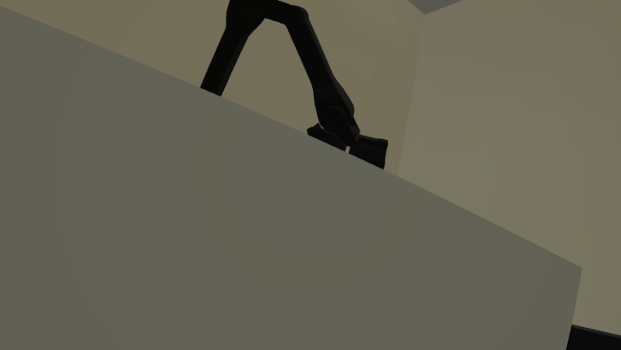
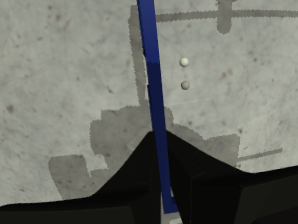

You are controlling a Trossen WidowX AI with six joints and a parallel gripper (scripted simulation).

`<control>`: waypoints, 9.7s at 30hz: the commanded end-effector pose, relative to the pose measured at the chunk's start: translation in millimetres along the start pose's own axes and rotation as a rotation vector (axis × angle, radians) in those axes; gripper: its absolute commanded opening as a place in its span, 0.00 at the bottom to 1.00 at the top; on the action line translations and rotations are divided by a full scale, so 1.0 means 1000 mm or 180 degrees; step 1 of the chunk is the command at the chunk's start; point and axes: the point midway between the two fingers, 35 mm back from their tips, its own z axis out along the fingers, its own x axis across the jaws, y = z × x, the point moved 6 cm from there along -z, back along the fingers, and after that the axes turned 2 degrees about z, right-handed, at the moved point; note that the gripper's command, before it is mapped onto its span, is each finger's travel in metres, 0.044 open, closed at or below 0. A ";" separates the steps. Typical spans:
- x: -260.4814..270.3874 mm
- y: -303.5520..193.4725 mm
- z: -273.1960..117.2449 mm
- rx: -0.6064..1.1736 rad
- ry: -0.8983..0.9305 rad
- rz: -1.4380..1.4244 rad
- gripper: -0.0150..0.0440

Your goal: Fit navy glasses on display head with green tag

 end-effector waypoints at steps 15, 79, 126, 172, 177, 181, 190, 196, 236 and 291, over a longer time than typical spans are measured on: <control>0.000 0.009 0.000 -0.0005 0.0000 -0.0004 0.25; -0.127 -0.166 -0.093 -0.1822 0.0302 -0.1185 0.25; -0.078 -0.345 -0.117 -0.1593 -0.1929 -0.2263 0.25; -0.078 -0.348 -0.112 -0.1467 -0.1774 -0.2285 0.25; -0.088 -0.338 -0.105 -0.1579 -0.1491 -0.2175 0.25; -0.097 -0.329 -0.099 -0.1630 -0.1264 -0.2094 0.25; -0.113 -0.305 -0.089 -0.1626 -0.0779 -0.1935 0.25; -0.122 -0.286 -0.083 -0.1536 -0.0492 -0.1842 0.25; -0.130 -0.136 -0.064 0.0021 -0.0005 -0.1294 0.25; -0.135 -0.135 -0.007 0.0041 -0.0006 -0.1293 0.25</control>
